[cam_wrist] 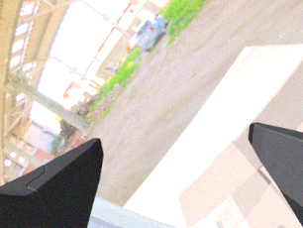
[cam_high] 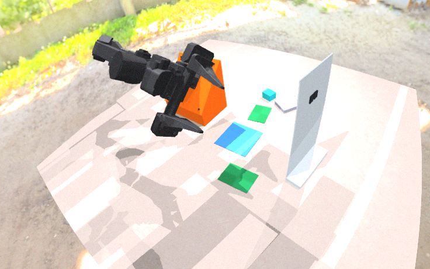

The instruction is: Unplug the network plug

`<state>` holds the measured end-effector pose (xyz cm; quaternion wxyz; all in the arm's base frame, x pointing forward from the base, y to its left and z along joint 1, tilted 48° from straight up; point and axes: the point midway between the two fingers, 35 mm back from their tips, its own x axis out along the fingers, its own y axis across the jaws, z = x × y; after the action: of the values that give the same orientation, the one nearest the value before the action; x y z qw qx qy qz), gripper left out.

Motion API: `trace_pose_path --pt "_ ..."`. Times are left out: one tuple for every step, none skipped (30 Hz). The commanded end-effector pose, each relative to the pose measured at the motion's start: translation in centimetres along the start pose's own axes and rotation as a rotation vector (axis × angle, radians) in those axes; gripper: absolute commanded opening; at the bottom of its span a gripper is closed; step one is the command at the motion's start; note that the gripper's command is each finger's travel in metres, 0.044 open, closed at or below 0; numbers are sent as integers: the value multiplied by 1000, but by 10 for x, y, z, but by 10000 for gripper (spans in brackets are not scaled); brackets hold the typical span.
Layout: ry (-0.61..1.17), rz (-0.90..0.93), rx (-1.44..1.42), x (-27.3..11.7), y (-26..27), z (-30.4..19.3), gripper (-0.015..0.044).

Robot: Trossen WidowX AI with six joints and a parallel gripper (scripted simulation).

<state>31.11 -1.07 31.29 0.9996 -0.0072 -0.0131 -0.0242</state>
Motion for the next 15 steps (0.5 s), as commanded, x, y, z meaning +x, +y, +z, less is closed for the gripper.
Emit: trace_pose_path --pt "0 1 3 1 0 -1 374" --pt "2 2 10 2 2 -3 347" --pt "4 5 23 5 4 -8 321" --pt "7 9 38 8 6 -13 295" --pt "10 13 53 11 9 -18 269" --pt "13 16 68 14 12 -23 242" --pt "16 20 83 16 15 -28 216" --pt "19 23 98 18 17 -34 190" --pt "22 27 112 20 20 -39 164" --pt "25 30 127 22 23 -44 156" --pt "28 33 142 24 26 -50 156" --pt "32 37 157 25 29 -55 156" --pt "35 40 171 27 32 -60 156" --pt "38 43 186 28 35 -66 156" --pt "42 46 200 29 38 -71 156"
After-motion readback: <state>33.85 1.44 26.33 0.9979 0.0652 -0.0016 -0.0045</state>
